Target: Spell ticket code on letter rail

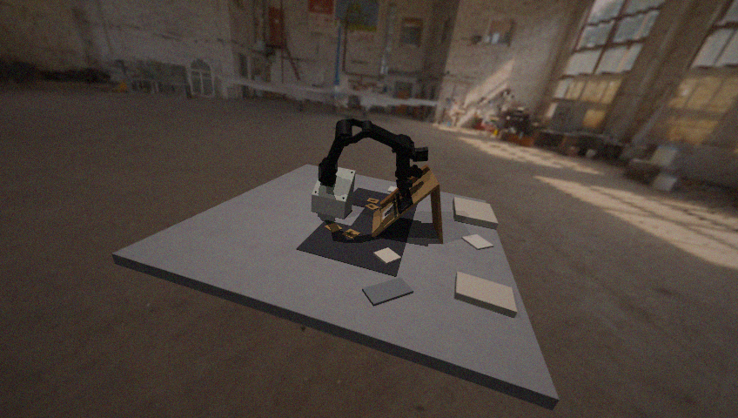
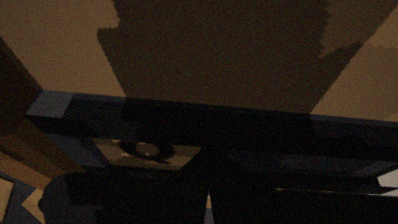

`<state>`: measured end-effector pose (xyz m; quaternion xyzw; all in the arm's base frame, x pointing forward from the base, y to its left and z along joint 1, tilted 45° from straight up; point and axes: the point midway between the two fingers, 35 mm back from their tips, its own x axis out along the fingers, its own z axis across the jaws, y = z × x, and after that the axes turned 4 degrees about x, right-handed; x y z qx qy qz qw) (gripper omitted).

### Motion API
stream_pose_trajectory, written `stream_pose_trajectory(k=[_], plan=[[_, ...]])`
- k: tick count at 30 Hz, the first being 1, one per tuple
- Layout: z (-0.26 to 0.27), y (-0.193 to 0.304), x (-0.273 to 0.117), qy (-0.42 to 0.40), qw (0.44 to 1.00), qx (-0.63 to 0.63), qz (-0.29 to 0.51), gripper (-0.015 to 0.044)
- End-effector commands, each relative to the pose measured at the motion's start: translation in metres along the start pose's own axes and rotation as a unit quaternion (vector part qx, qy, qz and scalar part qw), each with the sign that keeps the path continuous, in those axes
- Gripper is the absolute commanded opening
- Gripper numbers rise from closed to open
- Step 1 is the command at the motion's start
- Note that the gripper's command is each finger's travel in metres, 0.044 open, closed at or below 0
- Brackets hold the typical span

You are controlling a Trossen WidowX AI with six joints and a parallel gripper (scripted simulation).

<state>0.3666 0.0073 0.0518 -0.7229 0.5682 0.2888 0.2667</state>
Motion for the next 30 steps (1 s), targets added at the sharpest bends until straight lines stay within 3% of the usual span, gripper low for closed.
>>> stream_pose_trajectory(k=[1,30], plan=[[0.004,0.0,-0.001,-0.004,1.0,0.001,-0.001,0.0],[0.0,0.021,-0.021,-0.004,1.0,0.001,0.0,0.0]])
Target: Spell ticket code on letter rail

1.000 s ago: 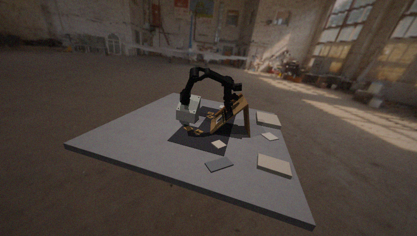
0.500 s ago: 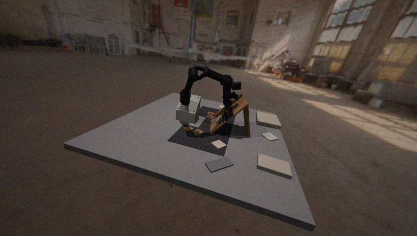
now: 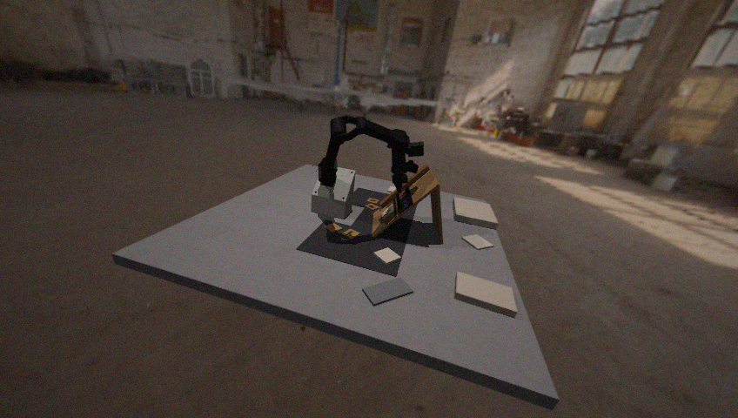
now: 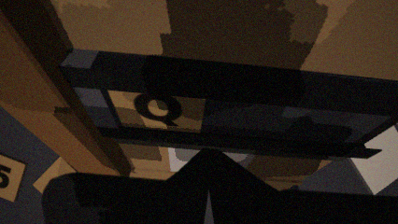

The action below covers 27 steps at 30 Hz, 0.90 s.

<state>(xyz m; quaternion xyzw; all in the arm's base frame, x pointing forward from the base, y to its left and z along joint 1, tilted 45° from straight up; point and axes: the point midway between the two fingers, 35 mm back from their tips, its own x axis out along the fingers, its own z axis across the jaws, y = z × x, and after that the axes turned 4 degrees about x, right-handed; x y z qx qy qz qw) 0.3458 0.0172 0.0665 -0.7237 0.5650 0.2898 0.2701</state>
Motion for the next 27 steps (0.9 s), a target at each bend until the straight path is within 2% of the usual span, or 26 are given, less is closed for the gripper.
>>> stream_pose_trajectory(k=[1,5,8,14,17,23,27], plan=[[-0.001,0.0,-0.001,-0.001,1.0,-0.007,-0.002,0.0026],[-0.015,0.004,-0.03,-0.026,0.989,-0.143,-0.037,0.0131],[-0.028,0.01,-0.055,-0.038,0.96,-0.266,-0.077,0.021],[-0.052,0.033,-0.105,-0.028,0.85,-0.499,-0.166,0.0367],[-0.06,0.043,-0.12,-0.014,0.799,-0.569,-0.196,0.044],[-0.071,0.061,-0.142,0.021,0.702,-0.67,-0.241,0.044],[-0.072,0.063,-0.143,0.024,0.695,-0.676,-0.243,0.044]])
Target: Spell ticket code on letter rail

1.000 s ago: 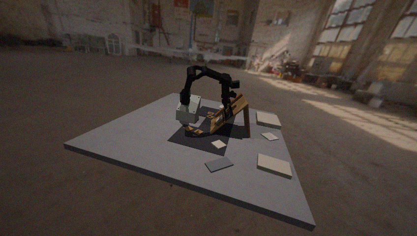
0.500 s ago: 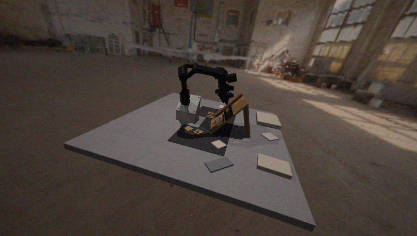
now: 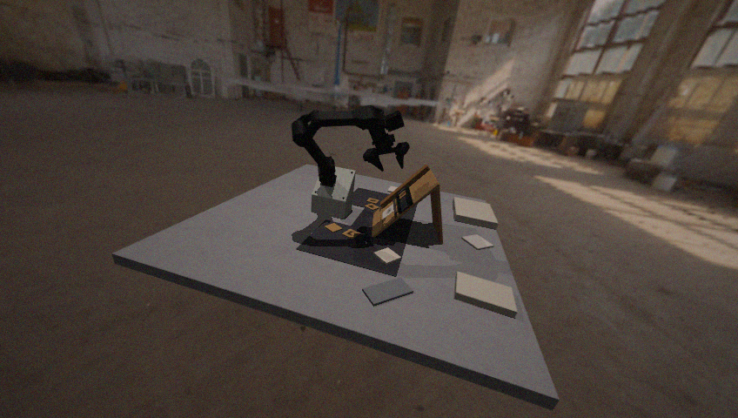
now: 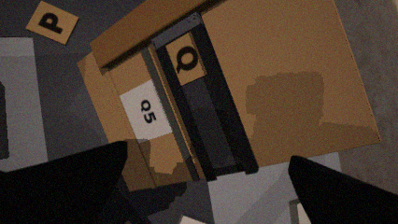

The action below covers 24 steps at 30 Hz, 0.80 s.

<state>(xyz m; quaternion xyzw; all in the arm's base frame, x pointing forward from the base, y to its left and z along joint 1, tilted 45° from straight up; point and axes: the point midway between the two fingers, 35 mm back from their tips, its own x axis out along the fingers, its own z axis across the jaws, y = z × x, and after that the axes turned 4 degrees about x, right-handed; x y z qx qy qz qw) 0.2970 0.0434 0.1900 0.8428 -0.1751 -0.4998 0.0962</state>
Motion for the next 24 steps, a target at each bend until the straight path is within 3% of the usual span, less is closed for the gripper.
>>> stream_pose_trajectory(k=[1,22,24], plan=[[0.0155,0.0119,-0.0359,0.033,0.978,-0.201,-0.048,0.044],[0.0155,0.0119,-0.0359,0.033,0.978,-0.201,-0.048,0.044],[0.0206,0.0041,-0.0302,0.02,0.98,-0.19,-0.055,0.0387]])
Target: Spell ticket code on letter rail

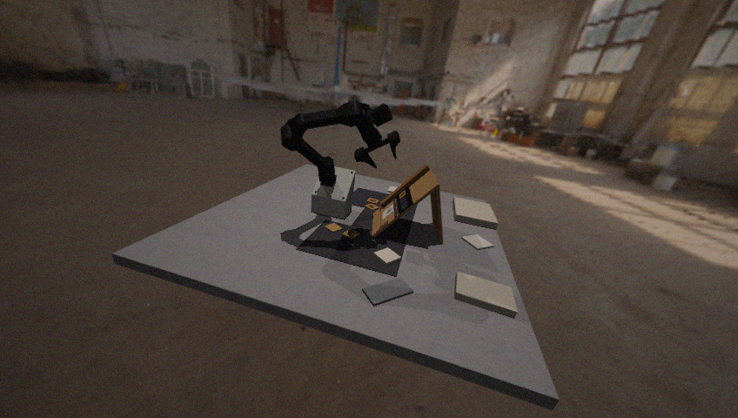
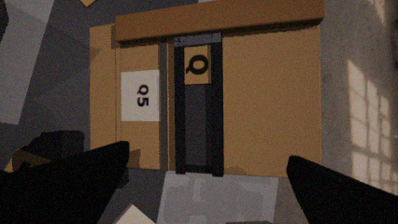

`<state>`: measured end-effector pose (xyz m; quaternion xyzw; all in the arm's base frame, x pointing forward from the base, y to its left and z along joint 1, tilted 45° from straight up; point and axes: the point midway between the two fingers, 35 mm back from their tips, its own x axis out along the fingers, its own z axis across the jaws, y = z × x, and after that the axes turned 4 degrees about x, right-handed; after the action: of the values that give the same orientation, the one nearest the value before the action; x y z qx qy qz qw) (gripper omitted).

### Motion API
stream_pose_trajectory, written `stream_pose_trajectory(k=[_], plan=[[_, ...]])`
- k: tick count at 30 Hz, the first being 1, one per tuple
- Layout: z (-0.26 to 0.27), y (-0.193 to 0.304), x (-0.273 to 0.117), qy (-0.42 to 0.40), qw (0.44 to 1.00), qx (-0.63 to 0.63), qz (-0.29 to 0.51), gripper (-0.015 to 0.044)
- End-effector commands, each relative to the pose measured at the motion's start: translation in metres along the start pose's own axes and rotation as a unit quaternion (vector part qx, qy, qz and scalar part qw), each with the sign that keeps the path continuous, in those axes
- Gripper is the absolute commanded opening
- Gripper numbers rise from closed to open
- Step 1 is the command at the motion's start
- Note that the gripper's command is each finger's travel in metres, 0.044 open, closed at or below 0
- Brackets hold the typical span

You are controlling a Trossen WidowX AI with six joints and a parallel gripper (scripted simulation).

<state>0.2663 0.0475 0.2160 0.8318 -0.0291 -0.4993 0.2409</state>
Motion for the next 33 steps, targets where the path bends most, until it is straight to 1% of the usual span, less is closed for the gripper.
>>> stream_pose_trajectory(k=[1,2,8,11,16,24,33], plan=[[0.005,-0.017,0.014,-0.025,0.999,0.025,-0.014,0.0361],[0.002,-0.025,0.022,-0.035,0.998,0.051,-0.014,0.034],[-0.005,-0.076,0.071,-0.09,0.975,0.205,0.005,0.034],[0.005,-0.109,0.1,-0.126,0.952,0.278,0.022,0.034],[0.02,-0.142,0.13,-0.155,0.918,0.36,0.055,0.034],[0.051,-0.187,0.177,-0.165,0.843,0.496,0.13,0.034],[0.103,-0.226,0.224,-0.14,0.739,0.623,0.216,0.034]])
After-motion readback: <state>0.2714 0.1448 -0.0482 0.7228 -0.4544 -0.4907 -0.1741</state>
